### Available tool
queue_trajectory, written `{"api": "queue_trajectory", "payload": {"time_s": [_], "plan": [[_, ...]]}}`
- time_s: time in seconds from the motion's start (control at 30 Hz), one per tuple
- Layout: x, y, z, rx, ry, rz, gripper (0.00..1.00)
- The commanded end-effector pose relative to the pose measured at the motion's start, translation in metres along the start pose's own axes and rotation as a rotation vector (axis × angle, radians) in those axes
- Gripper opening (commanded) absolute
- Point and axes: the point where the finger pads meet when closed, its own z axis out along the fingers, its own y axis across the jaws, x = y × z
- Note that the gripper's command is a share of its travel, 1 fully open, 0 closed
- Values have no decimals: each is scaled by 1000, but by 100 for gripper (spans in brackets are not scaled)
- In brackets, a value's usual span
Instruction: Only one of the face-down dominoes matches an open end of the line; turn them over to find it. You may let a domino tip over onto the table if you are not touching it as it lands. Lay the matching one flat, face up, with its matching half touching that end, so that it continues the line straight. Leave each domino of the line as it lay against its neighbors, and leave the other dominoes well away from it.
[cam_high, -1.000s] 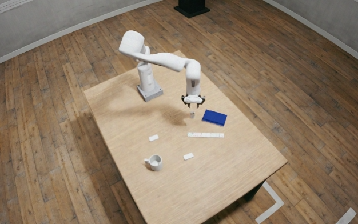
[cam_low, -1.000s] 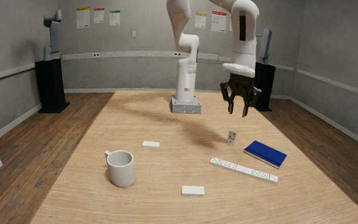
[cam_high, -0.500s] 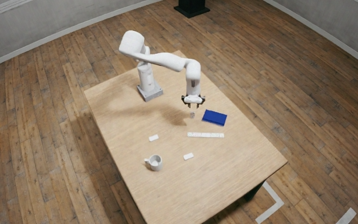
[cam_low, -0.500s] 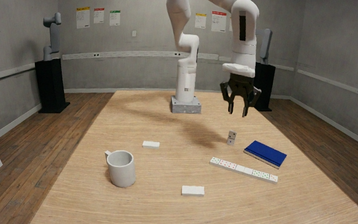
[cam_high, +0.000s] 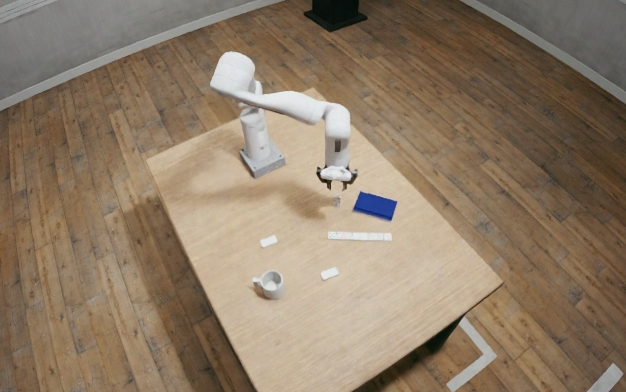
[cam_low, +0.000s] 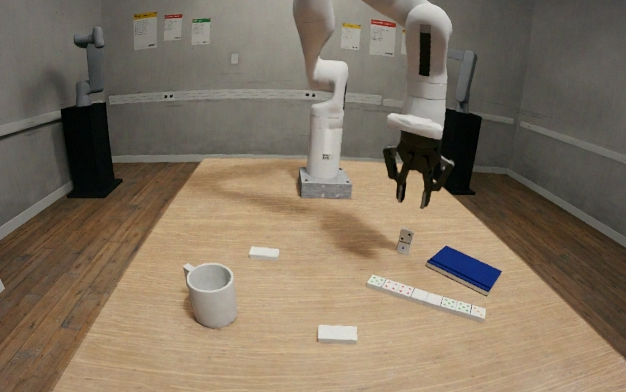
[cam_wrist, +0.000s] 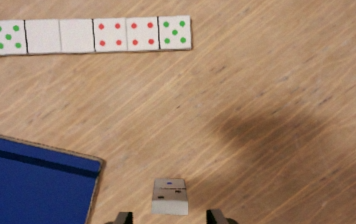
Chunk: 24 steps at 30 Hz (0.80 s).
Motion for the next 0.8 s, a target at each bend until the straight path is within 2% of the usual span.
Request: {"api": "queue_trajectory", "payload": {"time_s": [0.0,0.13,0.23,0.77], "plan": [[-4,-1,3,0,28,2,49],[-10,0,15,8,85,50,49],[-13,0,18,12,105,45,49],[-13,0,19,13,106,46,49]]}}
